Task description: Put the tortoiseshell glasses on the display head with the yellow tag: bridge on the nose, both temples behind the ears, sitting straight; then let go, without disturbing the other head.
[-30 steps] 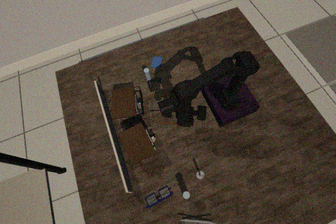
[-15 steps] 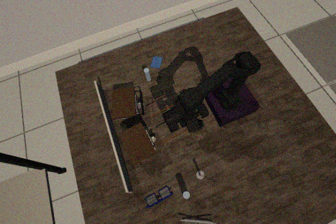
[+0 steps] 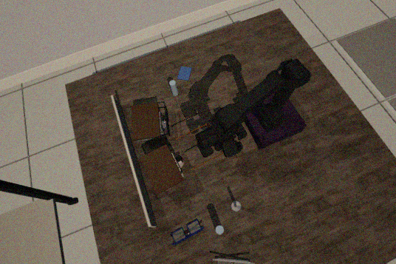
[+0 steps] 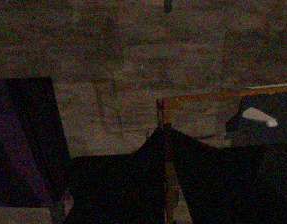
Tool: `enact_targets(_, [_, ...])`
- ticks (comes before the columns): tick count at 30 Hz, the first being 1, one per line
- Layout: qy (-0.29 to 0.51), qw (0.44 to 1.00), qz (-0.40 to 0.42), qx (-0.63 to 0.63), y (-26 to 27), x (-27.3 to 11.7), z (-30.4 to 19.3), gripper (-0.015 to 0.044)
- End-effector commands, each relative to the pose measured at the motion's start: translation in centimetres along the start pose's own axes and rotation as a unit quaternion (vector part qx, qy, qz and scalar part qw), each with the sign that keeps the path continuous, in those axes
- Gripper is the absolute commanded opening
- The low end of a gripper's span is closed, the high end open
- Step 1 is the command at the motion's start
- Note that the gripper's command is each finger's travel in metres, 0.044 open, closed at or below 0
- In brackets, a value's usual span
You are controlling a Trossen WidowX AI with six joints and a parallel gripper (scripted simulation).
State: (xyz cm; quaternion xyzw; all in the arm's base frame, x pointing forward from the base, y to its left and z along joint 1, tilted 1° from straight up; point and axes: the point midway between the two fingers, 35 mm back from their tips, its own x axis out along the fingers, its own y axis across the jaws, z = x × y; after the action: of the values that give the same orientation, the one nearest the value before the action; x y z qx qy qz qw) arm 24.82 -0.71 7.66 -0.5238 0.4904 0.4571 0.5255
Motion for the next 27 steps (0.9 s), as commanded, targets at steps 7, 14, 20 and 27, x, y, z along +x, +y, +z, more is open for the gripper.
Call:
enact_targets(7, [-0.014,1.000,0.020,-0.002,0.3,1.3,0.0,0.0000])
enact_targets(14, [-0.011,1.000,0.014,-0.002,0.3,1.8,0.0,0.0000])
enact_targets(20, [-0.006,1.000,0.014,-0.002,0.3,2.3,0.0,0.0000])
enact_targets(27, [-0.003,1.000,0.014,-0.003,0.4,2.9,0.2,0.0000])
